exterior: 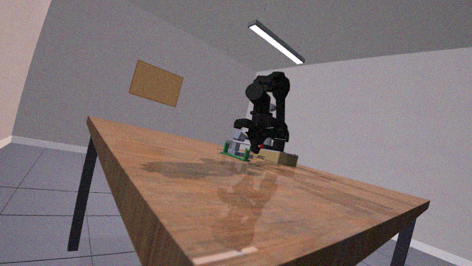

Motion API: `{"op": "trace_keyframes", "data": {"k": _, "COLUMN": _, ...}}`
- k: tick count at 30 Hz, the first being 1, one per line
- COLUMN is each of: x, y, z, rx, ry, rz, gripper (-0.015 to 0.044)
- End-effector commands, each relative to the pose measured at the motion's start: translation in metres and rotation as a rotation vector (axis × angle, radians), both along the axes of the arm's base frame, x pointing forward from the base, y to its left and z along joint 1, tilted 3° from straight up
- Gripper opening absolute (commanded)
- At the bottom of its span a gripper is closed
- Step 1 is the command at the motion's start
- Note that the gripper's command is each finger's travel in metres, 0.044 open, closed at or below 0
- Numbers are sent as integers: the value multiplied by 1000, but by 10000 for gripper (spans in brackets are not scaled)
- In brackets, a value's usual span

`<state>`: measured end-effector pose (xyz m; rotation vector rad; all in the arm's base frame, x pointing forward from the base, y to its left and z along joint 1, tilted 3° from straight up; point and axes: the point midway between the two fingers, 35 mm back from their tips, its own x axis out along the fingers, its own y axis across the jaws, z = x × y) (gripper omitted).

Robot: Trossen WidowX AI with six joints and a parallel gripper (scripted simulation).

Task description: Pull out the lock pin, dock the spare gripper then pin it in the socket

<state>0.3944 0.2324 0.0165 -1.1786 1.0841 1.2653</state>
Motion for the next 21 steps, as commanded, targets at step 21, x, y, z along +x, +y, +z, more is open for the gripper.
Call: {"op": "trace_keyframes", "data": {"k": 21, "x": -1, "y": -1, "z": -13, "rx": 0, "ry": 0, "rz": 0, "gripper": 105}}
